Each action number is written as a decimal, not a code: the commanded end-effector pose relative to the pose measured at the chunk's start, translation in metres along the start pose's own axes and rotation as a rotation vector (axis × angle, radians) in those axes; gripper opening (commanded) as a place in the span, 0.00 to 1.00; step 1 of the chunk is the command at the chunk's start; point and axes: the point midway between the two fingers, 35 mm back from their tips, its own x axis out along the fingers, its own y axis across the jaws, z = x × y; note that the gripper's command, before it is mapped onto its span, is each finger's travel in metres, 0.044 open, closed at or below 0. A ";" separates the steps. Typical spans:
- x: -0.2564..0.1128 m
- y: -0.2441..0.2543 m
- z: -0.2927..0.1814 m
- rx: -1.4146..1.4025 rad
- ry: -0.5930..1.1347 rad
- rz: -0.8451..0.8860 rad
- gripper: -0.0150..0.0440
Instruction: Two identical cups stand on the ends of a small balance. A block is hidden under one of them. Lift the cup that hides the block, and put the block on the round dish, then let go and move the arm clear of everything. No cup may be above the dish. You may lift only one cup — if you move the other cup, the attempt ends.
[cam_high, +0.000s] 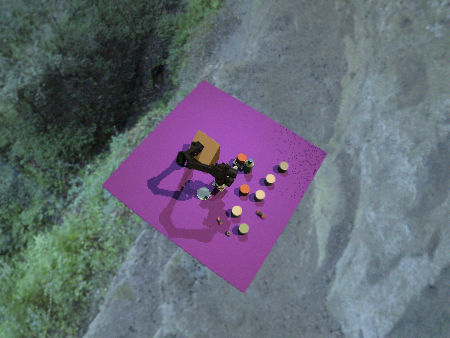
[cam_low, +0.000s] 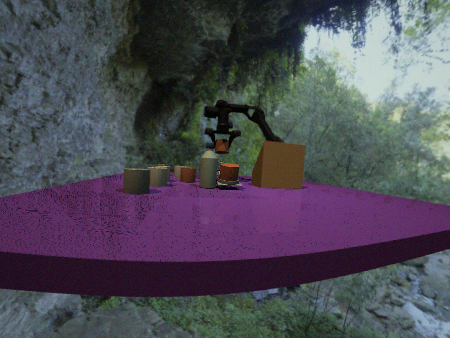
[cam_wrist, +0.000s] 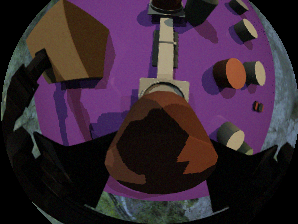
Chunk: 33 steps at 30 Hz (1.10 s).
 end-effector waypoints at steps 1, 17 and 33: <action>0.000 0.000 0.001 -0.003 0.000 -0.002 0.25; 0.016 0.012 -0.025 0.001 -0.037 0.009 0.25; 0.051 0.052 -0.080 0.012 -0.088 0.005 0.25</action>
